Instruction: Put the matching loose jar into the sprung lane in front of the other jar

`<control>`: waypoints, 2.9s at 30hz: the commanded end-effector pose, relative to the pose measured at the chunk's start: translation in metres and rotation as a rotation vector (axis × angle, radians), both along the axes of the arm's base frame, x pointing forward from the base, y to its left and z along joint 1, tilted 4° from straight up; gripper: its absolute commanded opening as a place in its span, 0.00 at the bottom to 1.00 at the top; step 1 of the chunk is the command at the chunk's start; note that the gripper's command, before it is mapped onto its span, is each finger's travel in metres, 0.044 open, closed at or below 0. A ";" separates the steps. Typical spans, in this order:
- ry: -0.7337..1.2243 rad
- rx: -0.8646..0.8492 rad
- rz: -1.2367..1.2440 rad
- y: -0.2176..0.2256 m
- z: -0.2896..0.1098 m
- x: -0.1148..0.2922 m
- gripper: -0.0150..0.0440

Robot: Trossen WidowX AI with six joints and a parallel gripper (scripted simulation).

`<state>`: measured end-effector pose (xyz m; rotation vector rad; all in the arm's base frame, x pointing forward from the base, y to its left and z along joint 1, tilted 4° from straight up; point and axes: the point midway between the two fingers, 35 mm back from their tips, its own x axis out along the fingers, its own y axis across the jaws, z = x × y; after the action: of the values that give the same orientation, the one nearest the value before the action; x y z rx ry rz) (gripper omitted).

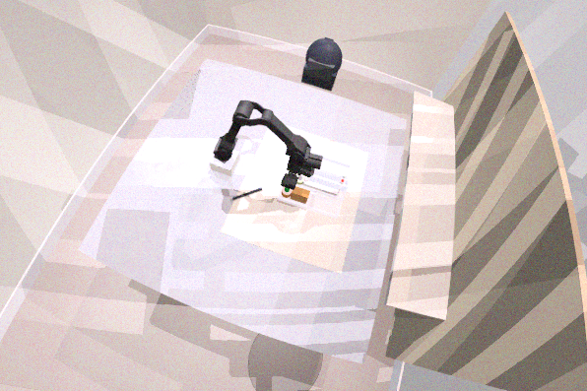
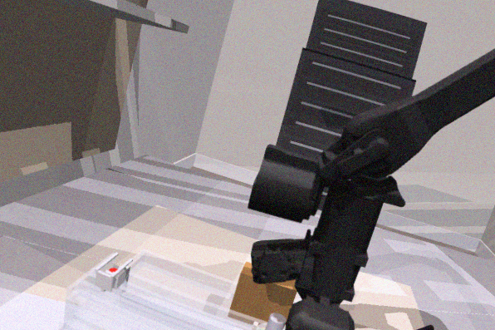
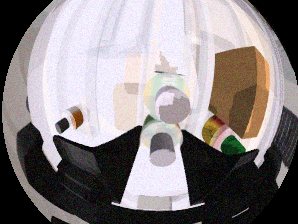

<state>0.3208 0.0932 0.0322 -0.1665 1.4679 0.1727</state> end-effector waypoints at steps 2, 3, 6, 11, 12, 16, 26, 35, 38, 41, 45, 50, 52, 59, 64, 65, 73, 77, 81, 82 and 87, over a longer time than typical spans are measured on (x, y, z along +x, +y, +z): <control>-0.010 -0.001 0.002 0.000 0.000 0.001 0.25; -0.010 -0.001 0.002 0.000 0.000 0.001 0.25; -0.010 -0.001 0.002 0.000 0.000 0.001 0.25; -0.010 -0.001 0.002 0.000 0.000 0.000 0.25; -0.010 -0.001 0.002 -0.001 0.000 0.000 0.25; -0.010 -0.001 0.002 -0.001 0.000 -0.001 0.25; -0.010 -0.001 0.002 -0.001 -0.001 -0.003 0.25; -0.010 -0.001 0.002 -0.001 -0.001 -0.004 0.25; -0.010 -0.001 0.002 -0.001 -0.001 -0.005 0.25; -0.009 -0.001 0.002 -0.002 -0.001 -0.007 0.25; -0.009 -0.001 0.002 -0.002 -0.001 -0.008 0.25; -0.009 -0.001 0.002 -0.002 -0.001 -0.008 0.25; -0.009 -0.001 0.002 -0.002 -0.001 -0.008 0.25; -0.009 -0.001 0.002 -0.001 -0.001 -0.007 0.48; -0.009 -0.001 0.002 -0.001 -0.001 -0.007 0.70; -0.009 -0.001 0.002 -0.001 -0.001 -0.007 0.73; -0.009 -0.001 0.002 -0.001 0.016 -0.008 0.73; -0.009 -0.001 0.002 -0.001 0.019 -0.009 0.73; -0.009 -0.001 0.002 -0.002 0.019 -0.012 0.73; -0.009 -0.001 0.002 -0.002 0.019 -0.014 0.73; -0.007 -0.002 0.002 -0.006 0.019 -0.030 0.73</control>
<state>0.3015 0.0903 0.0542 -0.1698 1.4504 0.1775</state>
